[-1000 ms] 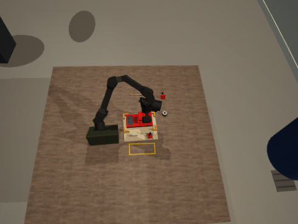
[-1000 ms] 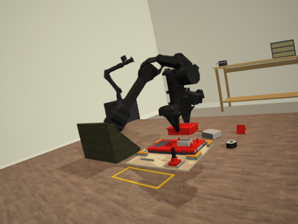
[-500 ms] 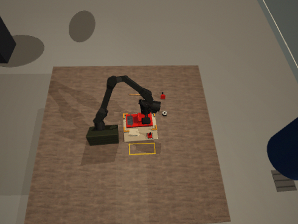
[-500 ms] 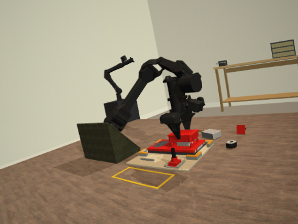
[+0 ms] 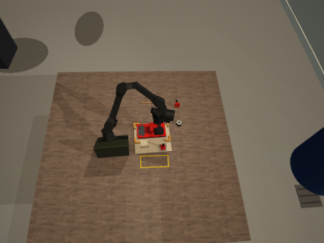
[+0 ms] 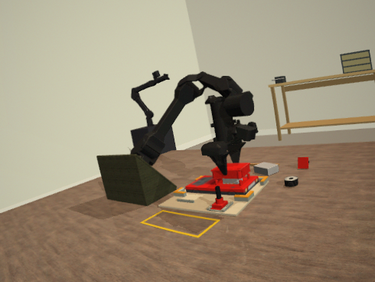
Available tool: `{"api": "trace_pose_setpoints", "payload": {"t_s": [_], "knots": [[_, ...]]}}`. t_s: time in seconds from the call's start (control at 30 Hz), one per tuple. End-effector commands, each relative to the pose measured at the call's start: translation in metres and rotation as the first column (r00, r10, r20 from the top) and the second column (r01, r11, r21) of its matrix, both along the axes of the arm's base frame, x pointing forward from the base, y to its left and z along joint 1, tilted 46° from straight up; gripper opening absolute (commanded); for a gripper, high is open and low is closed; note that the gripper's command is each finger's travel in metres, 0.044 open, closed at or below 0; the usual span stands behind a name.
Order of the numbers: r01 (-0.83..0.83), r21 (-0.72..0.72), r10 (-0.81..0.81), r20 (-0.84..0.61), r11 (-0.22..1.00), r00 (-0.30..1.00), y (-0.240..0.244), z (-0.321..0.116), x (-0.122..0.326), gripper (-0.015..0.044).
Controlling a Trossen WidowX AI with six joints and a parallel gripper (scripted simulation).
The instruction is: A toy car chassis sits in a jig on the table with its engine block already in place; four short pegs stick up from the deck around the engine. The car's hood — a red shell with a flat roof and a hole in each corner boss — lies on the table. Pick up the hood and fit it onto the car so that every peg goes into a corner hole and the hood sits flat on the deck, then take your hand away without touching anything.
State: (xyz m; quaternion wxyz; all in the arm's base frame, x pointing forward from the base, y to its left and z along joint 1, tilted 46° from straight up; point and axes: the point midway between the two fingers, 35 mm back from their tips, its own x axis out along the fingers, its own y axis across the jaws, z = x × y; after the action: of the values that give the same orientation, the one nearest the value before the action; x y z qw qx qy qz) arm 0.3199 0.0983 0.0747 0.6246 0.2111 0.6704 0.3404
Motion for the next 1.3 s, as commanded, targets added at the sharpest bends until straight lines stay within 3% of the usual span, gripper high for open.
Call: {"api": "trace_pose_setpoints", "payload": {"t_s": [0.0, 1.27], "knots": [[0.004, 0.002, -0.004, -0.001, 1.0, 1.0, 0.0004, 0.0005, 0.0002, 0.0], [0.004, 0.002, -0.004, -0.001, 1.0, 1.0, 0.0096, -0.0085, -0.001, 0.0]]}}
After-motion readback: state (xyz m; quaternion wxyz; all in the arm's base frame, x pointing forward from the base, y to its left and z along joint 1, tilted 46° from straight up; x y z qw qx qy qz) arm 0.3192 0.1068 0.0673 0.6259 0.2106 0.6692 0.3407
